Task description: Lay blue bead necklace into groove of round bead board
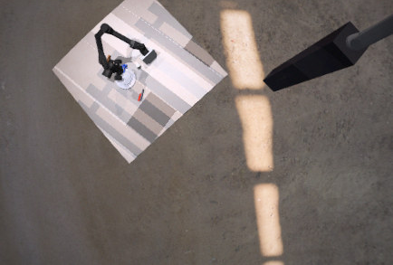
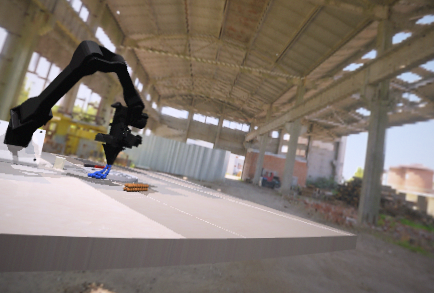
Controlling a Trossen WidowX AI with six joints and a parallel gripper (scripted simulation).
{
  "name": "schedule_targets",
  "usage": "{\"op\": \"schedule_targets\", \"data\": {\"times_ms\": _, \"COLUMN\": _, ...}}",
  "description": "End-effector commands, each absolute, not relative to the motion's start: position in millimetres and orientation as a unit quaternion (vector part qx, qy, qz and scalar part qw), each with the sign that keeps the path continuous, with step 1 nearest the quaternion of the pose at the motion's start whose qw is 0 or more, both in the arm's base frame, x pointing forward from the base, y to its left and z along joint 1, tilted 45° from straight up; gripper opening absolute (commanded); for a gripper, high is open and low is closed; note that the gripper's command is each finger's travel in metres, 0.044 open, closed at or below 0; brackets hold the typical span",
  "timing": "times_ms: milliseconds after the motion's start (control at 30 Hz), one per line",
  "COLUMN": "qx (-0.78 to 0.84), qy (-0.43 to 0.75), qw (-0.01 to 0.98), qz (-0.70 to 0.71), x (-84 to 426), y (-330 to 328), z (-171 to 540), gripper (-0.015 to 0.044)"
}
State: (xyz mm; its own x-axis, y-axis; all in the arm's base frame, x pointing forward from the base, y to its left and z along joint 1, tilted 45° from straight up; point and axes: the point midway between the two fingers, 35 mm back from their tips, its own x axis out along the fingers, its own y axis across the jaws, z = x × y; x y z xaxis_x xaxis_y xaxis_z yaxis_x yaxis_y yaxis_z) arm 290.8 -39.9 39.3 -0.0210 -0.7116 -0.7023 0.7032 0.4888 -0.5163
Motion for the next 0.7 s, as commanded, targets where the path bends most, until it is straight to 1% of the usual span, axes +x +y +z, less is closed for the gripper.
{"op": "schedule_targets", "data": {"times_ms": 0, "qx": -0.001, "qy": 0.504, "qw": 0.7, "qz": -0.506, "x": 296, "y": -33, "z": 32, "gripper": 0.0}}
{"op": "schedule_targets", "data": {"times_ms": 667, "qx": -0.001, "qy": 0.503, "qw": 0.7, "qz": -0.506, "x": 295, "y": -51, "z": 15, "gripper": 0.0}}
